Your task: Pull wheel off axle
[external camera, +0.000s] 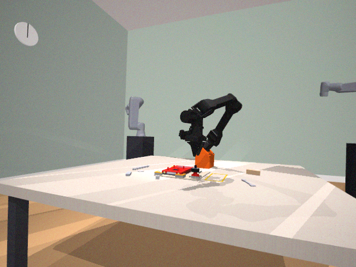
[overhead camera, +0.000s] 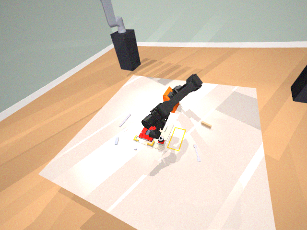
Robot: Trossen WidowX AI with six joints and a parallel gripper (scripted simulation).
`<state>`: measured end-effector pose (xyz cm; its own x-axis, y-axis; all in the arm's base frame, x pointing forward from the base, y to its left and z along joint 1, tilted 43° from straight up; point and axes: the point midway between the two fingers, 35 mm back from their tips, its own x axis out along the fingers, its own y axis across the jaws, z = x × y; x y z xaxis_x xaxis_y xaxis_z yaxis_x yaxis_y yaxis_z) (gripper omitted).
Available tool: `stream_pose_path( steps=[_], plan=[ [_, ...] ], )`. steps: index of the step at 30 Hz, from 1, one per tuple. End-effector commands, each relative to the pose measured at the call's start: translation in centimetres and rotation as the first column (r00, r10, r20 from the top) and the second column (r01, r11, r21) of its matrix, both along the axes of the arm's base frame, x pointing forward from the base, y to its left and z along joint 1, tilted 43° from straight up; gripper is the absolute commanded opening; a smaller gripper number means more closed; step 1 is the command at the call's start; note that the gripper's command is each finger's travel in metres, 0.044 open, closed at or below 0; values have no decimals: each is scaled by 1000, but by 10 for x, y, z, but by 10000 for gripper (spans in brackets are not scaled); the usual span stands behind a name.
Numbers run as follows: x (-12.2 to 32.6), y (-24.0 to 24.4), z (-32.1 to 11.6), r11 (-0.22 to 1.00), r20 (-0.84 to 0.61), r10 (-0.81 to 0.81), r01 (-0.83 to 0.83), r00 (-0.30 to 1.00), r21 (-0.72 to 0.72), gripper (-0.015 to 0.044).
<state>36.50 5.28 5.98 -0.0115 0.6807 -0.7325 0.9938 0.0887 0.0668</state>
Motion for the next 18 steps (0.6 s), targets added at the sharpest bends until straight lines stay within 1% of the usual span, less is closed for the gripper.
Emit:
stream_pose_path(
  steps=[1,9,14,17,18],
  plan=[
    [2,7,-9,1000,-1,0,0,1000,-4,300],
    [0,41,-46,1000,-1,0,0,1000,-2,300],
    [-2,47,-53,1000,-1,0,0,1000,0,300],
    [-2,46,-51,1000,-3,10,-10,1000,-5,221],
    [-2,46,-51,1000,-3,10,-10,1000,-5,215]
  ],
)
